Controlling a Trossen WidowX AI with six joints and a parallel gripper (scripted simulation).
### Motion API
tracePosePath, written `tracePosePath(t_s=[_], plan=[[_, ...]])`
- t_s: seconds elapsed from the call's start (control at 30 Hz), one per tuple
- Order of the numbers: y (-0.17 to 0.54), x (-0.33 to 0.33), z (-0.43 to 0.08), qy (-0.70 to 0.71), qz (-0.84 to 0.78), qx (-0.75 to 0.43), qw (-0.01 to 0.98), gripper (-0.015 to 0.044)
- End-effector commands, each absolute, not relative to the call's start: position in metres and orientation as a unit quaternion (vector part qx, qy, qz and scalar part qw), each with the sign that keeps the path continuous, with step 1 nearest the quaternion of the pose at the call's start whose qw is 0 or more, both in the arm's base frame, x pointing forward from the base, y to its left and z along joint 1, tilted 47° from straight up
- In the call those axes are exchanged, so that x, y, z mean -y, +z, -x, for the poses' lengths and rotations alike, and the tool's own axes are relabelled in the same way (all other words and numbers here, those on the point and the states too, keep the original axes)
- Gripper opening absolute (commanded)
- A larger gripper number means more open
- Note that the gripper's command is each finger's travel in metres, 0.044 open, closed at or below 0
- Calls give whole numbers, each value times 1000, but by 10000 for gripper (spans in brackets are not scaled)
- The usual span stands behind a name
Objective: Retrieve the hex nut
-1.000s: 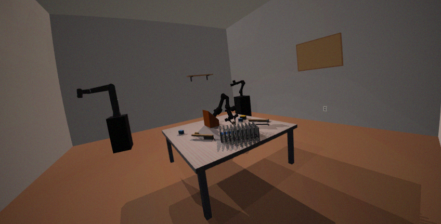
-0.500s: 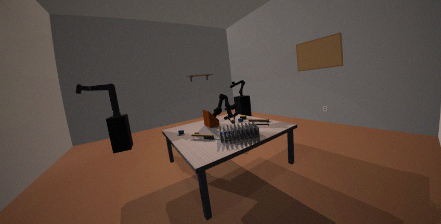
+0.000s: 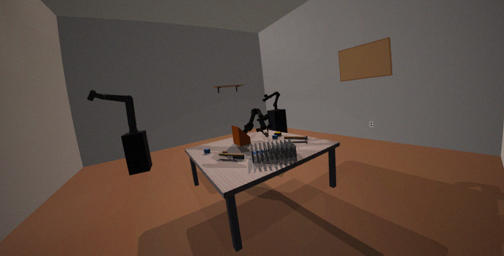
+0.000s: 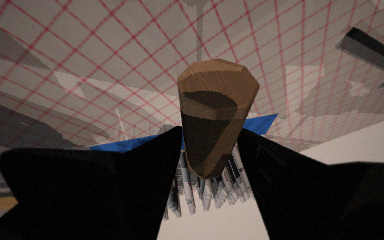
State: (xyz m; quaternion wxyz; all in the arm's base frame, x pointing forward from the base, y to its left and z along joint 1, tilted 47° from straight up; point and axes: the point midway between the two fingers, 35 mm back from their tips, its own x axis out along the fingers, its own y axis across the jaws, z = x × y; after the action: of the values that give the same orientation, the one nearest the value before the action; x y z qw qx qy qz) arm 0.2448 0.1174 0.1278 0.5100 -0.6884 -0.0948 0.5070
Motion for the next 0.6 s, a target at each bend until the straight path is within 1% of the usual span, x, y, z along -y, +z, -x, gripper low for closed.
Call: tracePosePath(t_s=[0.0,0.27,0.33,0.57], plan=[[145,-104,-247,501,691,100,512,0],[169,-82,-243,494,689,104,520,0],[154,-90,-246,504,684,90,520,0],[140,-65,-265,512,651,-4,560,0]])
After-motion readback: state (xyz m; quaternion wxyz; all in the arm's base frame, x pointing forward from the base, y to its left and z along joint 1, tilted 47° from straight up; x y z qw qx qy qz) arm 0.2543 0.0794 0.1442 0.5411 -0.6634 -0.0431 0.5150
